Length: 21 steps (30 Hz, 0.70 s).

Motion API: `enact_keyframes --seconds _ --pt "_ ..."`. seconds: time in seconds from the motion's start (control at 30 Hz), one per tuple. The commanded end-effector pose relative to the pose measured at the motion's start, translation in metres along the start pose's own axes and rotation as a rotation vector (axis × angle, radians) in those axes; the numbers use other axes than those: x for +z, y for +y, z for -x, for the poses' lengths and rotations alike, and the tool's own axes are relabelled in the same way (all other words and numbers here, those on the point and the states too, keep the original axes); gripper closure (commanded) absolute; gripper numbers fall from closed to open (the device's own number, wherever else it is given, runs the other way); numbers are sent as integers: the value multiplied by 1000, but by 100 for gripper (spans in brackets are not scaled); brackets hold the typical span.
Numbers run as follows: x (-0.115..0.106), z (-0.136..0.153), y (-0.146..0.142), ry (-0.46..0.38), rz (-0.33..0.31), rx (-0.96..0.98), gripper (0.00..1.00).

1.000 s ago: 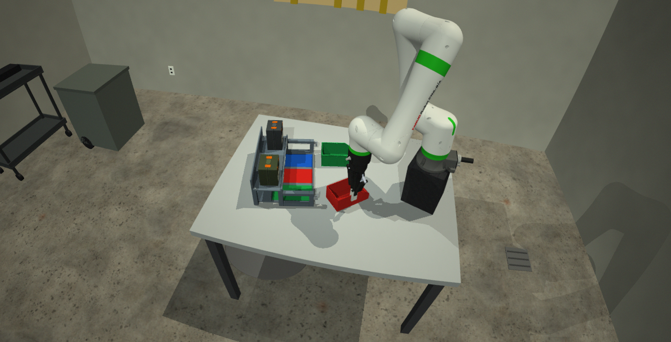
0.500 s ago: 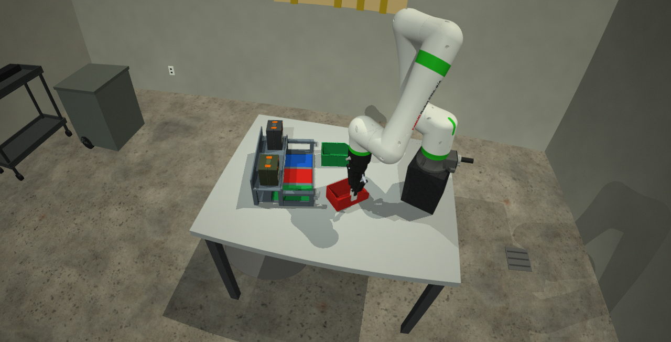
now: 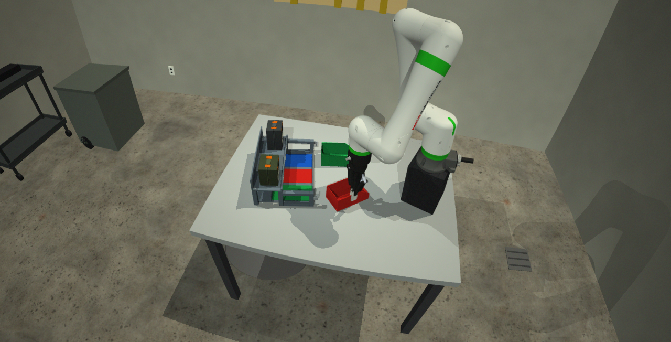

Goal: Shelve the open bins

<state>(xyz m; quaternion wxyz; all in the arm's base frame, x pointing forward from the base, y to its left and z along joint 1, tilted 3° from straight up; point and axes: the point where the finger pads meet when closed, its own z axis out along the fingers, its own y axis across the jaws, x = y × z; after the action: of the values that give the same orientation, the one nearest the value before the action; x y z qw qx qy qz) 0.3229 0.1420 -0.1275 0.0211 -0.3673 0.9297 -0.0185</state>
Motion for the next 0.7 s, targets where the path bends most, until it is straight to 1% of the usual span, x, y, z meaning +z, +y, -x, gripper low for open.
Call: enact_keyframes --seconds 0.0,0.67 --pt "0 0 0 0 0 0 100" --pt "-7 0 0 0 0 0 100"
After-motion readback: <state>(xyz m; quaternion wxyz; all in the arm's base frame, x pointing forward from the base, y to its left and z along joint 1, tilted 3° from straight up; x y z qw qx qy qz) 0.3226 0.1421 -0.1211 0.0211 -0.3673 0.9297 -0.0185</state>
